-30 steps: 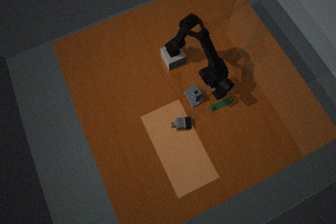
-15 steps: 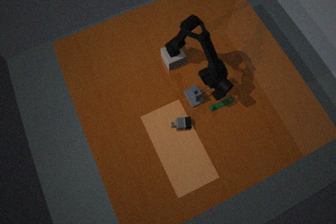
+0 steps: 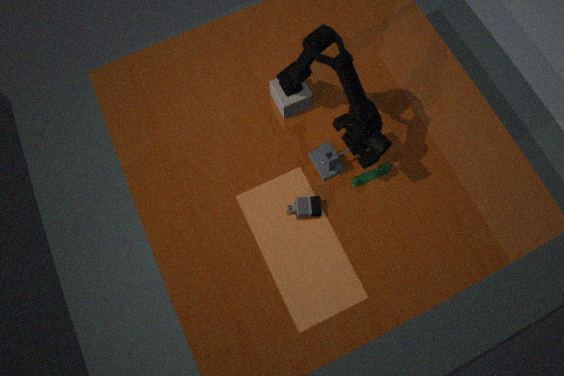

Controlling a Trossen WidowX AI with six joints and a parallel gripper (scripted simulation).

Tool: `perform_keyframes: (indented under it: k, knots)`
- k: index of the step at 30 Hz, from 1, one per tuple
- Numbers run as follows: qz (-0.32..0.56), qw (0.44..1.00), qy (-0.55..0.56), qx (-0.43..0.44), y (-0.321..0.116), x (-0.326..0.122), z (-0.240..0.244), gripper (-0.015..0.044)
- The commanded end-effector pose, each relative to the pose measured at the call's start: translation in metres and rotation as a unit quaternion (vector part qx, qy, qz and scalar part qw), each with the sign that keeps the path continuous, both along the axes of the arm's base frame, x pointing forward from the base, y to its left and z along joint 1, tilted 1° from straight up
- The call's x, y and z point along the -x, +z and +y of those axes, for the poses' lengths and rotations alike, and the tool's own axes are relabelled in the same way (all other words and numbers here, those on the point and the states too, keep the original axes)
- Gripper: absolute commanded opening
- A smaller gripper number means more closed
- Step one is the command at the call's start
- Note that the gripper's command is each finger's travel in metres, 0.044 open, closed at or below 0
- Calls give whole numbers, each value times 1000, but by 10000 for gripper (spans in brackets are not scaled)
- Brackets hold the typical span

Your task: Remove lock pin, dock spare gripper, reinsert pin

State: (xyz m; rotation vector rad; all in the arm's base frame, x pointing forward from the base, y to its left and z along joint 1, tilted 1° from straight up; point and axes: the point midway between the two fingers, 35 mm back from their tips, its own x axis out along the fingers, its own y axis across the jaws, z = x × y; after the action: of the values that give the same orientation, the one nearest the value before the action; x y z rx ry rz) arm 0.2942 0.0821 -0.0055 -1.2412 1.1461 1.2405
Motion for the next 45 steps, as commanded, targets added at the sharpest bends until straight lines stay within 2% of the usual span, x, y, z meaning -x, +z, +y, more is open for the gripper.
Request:
perform_keyframes:
  k: [1, 16, 45]
  knots:
    - [1, 1000, -2, -2, -1, 0, 1, 0]
    - [5, 996, -29, -84, 10, -4, 7, 0]
    - [6, 995, -29, -94, 15, -6, 27, 0]
